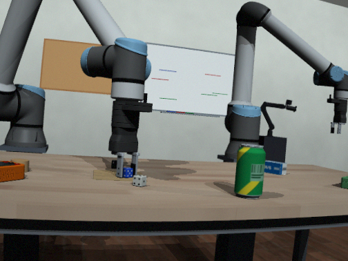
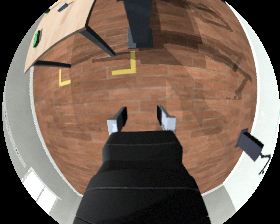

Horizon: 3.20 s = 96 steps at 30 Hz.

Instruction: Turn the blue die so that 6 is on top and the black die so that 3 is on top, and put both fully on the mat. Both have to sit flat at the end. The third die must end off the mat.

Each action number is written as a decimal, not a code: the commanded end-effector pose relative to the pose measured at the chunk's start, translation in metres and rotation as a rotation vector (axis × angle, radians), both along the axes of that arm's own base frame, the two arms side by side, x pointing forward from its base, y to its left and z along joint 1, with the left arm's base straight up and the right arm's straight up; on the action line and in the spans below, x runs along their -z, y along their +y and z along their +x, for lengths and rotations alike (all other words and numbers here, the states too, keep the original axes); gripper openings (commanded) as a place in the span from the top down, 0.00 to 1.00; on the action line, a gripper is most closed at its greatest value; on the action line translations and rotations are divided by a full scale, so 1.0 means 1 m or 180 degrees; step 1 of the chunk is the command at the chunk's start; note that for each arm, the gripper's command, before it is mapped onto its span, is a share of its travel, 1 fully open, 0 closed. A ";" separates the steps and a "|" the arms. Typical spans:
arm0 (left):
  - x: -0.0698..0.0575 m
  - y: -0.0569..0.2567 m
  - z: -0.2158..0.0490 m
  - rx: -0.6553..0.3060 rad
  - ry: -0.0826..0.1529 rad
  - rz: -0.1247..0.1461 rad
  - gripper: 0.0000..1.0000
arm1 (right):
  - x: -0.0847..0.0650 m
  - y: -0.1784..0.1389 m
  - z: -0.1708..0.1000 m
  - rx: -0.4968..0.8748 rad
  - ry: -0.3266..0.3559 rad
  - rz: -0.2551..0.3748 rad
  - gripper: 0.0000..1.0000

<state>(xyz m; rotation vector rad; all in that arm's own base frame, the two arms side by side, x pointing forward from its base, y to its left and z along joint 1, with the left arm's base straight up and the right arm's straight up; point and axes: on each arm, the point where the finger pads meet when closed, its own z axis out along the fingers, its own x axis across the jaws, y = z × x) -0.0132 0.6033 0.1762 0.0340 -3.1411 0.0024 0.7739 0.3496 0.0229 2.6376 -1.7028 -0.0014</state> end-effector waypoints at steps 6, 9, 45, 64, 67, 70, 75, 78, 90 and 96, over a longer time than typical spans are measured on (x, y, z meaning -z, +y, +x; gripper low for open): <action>-0.001 0.001 0.000 0.0000 -0.0001 0.0005 0.00 | -0.002 0.001 0.001 0.0000 -0.0006 0.0004 0.21; -0.001 0.001 0.000 0.0000 -0.0001 0.0005 0.00 | -0.006 0.001 0.001 0.0000 -0.0006 0.0004 0.21; -0.001 0.001 0.000 0.0000 -0.0001 0.0005 0.00 | -0.091 0.001 0.001 0.0000 -0.0006 0.0004 0.00; -0.001 0.001 0.000 0.0000 -0.0001 0.0005 0.00 | -0.091 0.001 0.000 0.0014 -0.0006 0.0004 0.00; -0.001 0.001 0.000 0.0000 -0.0001 0.0005 0.00 | -0.091 0.001 0.000 0.0033 -0.0006 0.0004 0.00; -0.001 0.001 0.000 0.0000 -0.0001 0.0005 0.00 | -0.091 0.001 -0.001 0.0080 -0.0006 0.0004 0.00; -0.001 0.001 0.000 0.0000 -0.0001 0.0005 0.00 | -0.091 0.001 -0.004 0.0228 -0.0006 0.0004 0.00; -0.001 0.001 0.000 0.0000 -0.0001 0.0005 0.00 | -0.091 0.000 -0.006 0.0362 -0.0006 0.0004 0.00; -0.001 0.001 0.000 0.0000 -0.0001 0.0005 0.00 | -0.090 0.000 -0.021 0.1074 -0.0007 0.0003 0.00; -0.001 0.001 0.000 0.0000 -0.0001 0.0005 0.00 | -0.090 -0.001 -0.032 0.1571 -0.0007 0.0003 0.00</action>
